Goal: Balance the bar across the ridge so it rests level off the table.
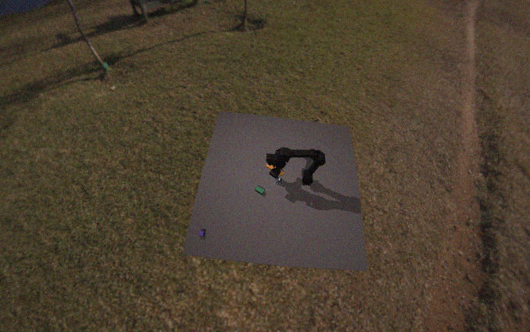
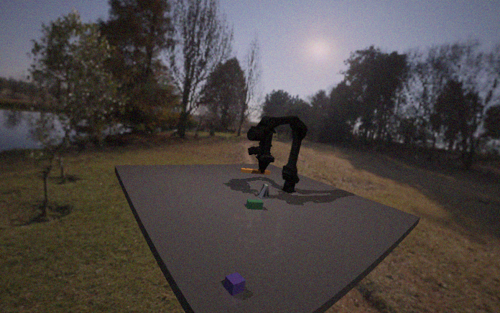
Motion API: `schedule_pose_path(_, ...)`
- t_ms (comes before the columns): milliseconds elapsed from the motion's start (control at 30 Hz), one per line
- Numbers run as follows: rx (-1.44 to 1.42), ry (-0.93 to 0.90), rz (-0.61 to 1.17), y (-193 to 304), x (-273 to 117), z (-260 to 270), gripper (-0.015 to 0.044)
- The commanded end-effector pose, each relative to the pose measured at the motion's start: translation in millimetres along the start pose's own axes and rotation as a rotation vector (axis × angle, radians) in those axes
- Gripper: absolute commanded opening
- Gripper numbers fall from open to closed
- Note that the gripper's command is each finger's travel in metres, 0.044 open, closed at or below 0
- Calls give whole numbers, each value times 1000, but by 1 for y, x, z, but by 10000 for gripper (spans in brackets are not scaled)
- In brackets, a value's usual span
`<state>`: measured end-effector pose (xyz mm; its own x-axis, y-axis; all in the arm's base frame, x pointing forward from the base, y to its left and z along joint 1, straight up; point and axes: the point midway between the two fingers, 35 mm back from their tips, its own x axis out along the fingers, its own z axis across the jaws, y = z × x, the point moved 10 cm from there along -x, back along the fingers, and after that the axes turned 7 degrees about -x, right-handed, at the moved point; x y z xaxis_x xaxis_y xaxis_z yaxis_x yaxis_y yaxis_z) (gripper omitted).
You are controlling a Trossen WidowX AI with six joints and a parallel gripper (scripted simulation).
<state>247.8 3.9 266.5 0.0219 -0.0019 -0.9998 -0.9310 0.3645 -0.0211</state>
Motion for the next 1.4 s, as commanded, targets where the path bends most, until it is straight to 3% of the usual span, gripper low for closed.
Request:
schedule_pose_path(0,-108,-4,0,15,-1,8,0)
schedule_pose_path(400,-407,-5,3,57,2,17,0)
schedule_pose_path(1367,-411,-5,3,56,42,12,0)
